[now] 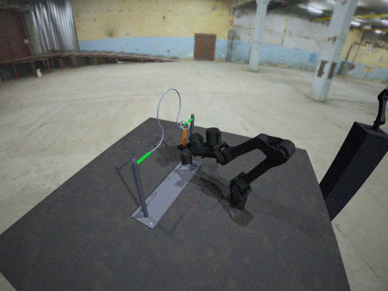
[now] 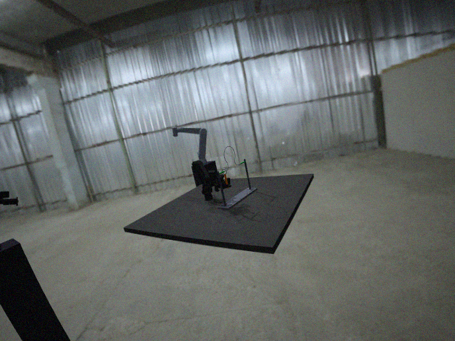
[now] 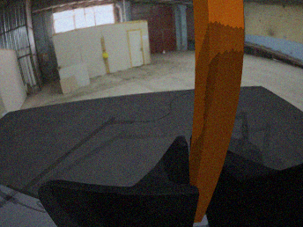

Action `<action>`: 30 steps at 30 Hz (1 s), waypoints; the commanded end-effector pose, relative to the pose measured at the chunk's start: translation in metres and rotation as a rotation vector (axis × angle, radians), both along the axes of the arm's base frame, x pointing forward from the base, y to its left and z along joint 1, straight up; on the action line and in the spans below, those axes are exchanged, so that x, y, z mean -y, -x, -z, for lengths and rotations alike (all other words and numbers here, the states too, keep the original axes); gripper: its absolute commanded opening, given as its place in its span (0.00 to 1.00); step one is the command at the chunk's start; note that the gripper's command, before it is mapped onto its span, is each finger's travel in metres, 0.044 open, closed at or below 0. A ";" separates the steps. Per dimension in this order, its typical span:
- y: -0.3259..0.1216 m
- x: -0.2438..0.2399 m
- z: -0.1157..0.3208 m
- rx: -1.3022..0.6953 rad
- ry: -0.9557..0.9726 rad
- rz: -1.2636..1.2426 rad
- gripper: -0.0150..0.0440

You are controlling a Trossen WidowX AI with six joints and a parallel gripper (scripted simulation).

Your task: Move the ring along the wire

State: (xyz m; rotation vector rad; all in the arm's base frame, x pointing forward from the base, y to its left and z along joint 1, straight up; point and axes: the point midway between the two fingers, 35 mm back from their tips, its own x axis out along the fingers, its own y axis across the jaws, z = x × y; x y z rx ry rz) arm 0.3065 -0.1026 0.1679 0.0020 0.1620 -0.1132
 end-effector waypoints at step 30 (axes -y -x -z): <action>-0.006 -0.058 -0.004 0.025 -0.224 -0.001 0.00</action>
